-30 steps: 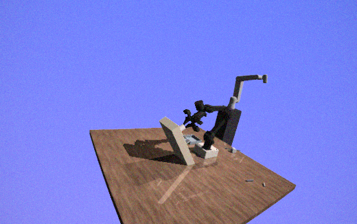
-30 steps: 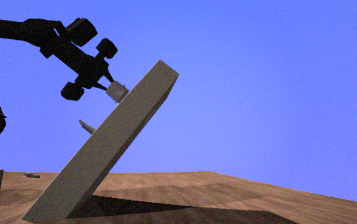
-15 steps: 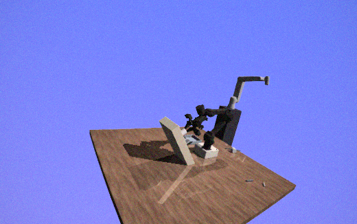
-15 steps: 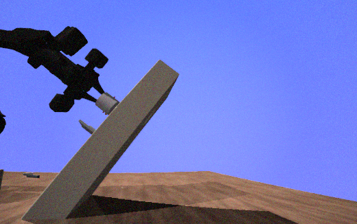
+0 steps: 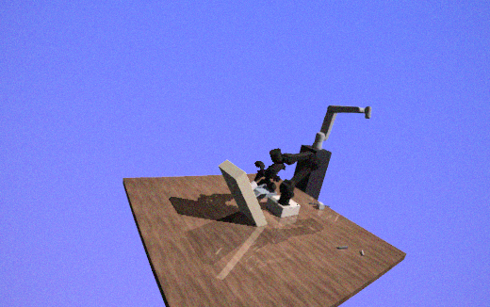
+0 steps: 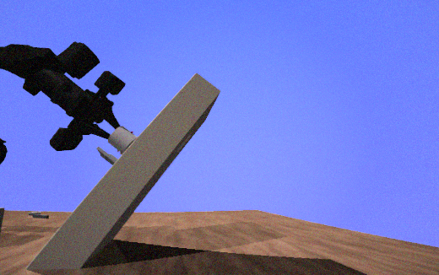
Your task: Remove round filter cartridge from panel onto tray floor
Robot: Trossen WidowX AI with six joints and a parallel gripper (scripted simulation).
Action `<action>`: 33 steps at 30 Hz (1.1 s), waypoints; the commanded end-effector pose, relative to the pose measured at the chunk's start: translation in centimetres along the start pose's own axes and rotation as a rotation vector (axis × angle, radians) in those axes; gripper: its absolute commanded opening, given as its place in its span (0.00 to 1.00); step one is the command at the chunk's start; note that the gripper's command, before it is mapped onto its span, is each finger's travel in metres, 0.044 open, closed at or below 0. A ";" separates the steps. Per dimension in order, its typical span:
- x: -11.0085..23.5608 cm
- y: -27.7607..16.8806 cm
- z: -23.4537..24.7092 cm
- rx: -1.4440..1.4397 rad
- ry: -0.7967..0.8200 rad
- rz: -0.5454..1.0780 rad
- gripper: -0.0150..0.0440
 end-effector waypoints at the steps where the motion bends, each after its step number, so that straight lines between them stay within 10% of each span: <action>1: 0.0 0.1 -0.1 0.000 -0.004 -0.002 0.42; 24: 1.0 3.4 -6.6 -0.003 -0.021 -0.006 0.42; 33: 5.6 6.0 -11.4 0.000 -0.030 -0.015 0.82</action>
Point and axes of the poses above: the point midway between the two fingers, 35 mm back from their tips, its own x axis back along the fingers, its own z axis across the jaws, y = z × x, the point moved 5 cm from there along x, back along the fingers, and after that the axes turned 11 degrees about -x, right-handed, at the moved point
